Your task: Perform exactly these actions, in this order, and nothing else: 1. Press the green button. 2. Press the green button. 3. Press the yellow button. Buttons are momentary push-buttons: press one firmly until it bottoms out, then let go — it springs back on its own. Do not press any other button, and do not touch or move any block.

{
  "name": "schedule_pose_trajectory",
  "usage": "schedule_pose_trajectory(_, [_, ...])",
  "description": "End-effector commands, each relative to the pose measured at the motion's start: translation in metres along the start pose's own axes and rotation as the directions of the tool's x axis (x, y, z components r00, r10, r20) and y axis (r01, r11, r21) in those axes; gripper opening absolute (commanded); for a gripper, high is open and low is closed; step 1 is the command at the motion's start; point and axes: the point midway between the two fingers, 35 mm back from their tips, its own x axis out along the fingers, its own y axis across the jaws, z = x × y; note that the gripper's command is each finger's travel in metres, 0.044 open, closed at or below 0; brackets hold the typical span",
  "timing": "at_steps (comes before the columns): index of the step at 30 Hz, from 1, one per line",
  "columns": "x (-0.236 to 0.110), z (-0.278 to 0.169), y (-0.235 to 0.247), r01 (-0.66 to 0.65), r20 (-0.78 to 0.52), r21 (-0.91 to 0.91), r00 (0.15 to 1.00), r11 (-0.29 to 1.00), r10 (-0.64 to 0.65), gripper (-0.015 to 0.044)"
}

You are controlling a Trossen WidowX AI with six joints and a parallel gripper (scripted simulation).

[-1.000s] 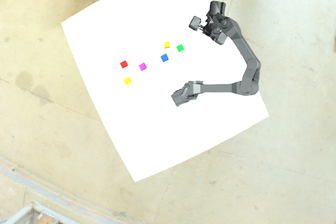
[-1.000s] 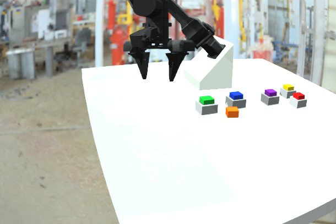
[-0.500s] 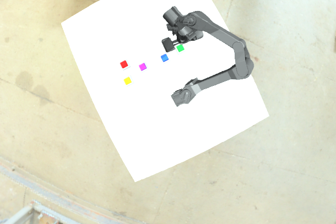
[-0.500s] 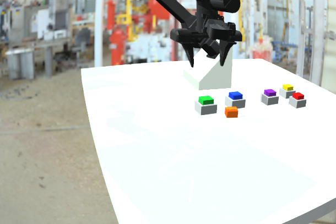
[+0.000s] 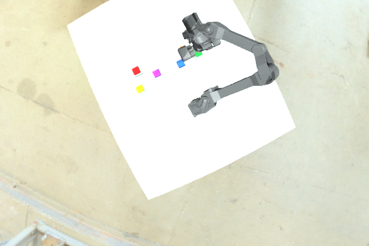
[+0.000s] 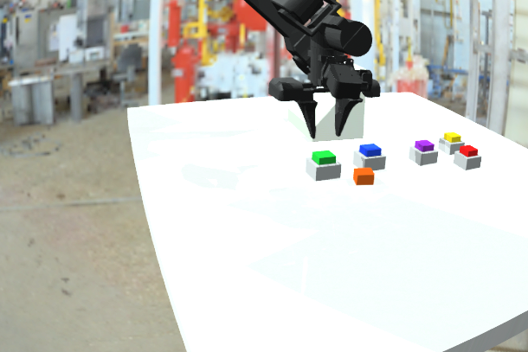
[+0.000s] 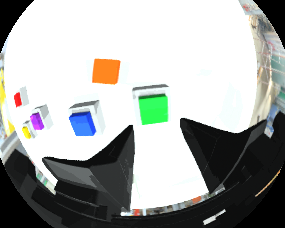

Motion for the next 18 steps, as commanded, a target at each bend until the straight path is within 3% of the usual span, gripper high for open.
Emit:
schedule_pose_trajectory(1, [0.0040, 0.0007, -0.0010, 0.008, 0.007, -0.005, 1.000, 1.000, -0.008, 0.0059])
schedule_pose_trajectory(3, [0.0040, 0.0007, -0.0010, 0.008, 0.007, -0.005, 1.000, 1.000, -0.008, 0.0020])
schedule_pose_trajectory(18, [0.0115, 0.0012, -0.0009, 0.007, 0.007, -0.005, 1.000, 1.000, -0.007, 0.0020])
